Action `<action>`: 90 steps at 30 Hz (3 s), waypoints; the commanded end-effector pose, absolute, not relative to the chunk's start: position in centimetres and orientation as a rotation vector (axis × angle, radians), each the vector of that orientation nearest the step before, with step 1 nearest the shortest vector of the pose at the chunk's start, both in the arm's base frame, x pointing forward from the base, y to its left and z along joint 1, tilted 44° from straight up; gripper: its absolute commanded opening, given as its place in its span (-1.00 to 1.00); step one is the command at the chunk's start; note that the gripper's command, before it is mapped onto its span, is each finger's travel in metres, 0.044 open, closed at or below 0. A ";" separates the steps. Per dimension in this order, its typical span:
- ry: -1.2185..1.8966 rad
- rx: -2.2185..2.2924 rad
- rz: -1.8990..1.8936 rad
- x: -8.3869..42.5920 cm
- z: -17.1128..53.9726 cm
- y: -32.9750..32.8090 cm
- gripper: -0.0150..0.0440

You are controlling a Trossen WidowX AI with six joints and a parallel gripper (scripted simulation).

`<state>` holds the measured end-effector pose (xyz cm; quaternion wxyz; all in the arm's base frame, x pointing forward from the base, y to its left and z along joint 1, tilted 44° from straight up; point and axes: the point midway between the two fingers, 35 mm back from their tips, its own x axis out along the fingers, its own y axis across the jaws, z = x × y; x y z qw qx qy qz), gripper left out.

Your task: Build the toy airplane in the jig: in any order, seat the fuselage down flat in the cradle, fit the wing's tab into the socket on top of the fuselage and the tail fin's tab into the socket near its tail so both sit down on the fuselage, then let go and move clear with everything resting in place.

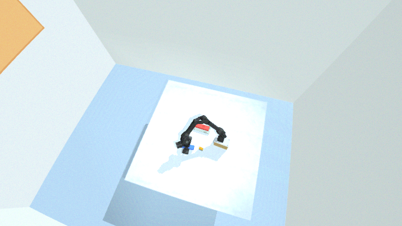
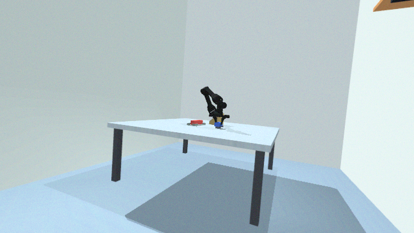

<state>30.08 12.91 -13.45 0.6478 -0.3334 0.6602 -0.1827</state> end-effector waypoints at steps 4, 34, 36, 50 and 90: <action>1.487 -0.746 -0.385 30.5 -12.0 15.0 -0.49; 1.500 -0.744 -0.429 29.6 -4.8 20.9 -0.49; 1.500 -0.744 -0.431 29.5 -4.5 21.1 -0.49; 1.536 -0.832 -0.340 30.0 -2.6 19.5 -0.49; 1.658 -1.314 0.179 29.6 5.5 9.2 -0.49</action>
